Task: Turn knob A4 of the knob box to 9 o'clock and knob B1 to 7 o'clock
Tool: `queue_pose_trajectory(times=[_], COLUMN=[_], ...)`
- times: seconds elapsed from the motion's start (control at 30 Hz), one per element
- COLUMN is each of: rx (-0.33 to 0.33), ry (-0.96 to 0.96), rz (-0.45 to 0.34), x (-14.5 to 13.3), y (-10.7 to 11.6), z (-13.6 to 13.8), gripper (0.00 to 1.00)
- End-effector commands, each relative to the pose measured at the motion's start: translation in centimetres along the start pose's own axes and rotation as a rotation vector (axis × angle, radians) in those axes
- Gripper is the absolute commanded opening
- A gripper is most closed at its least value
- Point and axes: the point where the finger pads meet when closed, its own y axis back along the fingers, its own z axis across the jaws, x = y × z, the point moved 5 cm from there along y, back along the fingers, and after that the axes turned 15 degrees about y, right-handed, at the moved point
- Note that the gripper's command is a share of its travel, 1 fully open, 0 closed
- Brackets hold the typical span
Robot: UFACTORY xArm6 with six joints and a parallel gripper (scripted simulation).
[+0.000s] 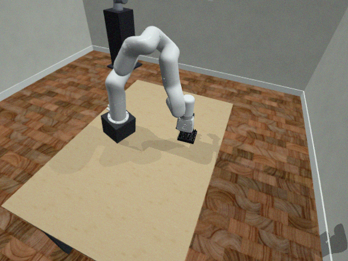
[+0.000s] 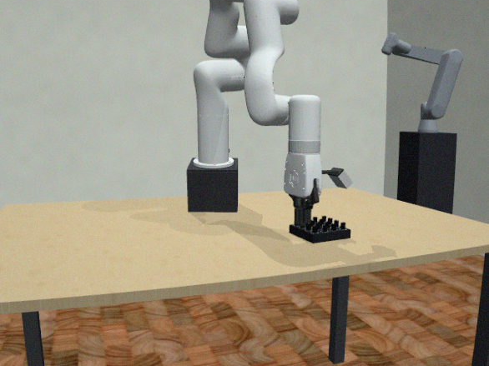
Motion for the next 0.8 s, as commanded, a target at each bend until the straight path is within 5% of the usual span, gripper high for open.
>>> queue_pose_trajectory(times=[0.0, 0.77], rx=[-0.003, -0.003], ry=[0.029, 0.423], rz=[0.001, 0.000], x=[-0.02, -0.02], y=[0.09, 0.09], z=[0.12, 0.12], gripper=[0.08, 0.08])
